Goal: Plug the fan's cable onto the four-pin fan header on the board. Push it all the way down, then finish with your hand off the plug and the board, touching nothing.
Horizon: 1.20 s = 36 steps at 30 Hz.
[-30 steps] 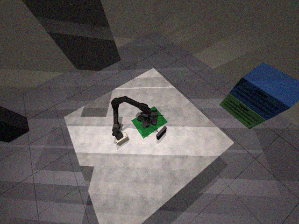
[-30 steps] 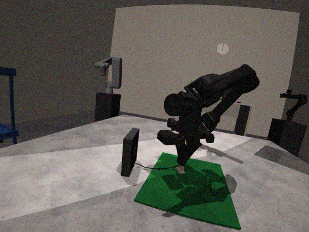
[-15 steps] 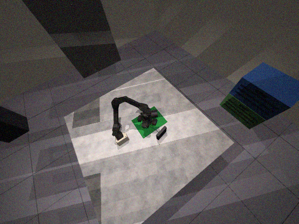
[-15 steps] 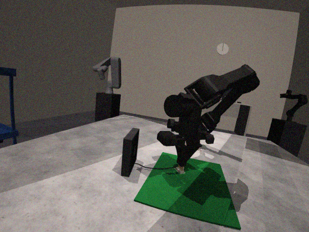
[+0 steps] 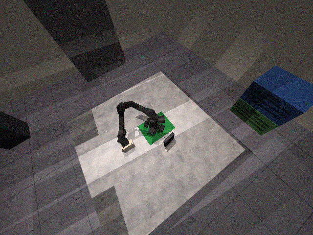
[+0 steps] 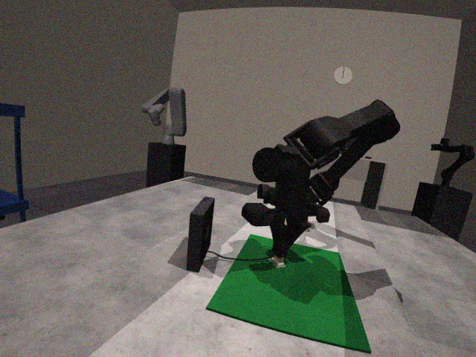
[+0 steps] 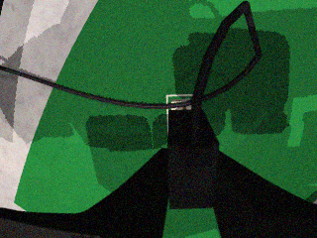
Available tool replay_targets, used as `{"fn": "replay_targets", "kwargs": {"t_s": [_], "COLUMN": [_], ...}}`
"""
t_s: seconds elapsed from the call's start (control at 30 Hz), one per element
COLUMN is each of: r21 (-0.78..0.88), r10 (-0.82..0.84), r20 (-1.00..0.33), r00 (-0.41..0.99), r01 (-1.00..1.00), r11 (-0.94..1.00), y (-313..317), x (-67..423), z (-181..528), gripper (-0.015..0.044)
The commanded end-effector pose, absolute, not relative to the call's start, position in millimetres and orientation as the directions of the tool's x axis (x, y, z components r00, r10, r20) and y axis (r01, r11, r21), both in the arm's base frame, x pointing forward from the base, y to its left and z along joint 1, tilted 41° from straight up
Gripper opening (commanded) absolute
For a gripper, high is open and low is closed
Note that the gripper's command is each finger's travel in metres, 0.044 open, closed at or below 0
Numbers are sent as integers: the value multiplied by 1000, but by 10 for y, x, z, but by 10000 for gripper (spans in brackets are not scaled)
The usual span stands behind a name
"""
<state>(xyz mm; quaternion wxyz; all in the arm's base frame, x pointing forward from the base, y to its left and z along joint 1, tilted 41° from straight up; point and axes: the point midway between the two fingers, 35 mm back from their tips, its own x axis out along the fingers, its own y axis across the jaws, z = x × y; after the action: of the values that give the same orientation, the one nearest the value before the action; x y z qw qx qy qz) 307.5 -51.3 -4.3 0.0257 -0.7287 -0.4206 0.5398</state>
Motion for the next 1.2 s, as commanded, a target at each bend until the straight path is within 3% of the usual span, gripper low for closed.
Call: {"fn": "replay_targets", "kwargs": {"t_s": [0.0,1.17], "r21": [-496,-496], "r10": [643,644], "r20": [-763,-763], "r00": [63,63], "r01": [582,582], "r11": [-645,-645], "y": [-501,-402], "x": [3067,3077], "z": [-53,-168], "gripper": [0,0]}}
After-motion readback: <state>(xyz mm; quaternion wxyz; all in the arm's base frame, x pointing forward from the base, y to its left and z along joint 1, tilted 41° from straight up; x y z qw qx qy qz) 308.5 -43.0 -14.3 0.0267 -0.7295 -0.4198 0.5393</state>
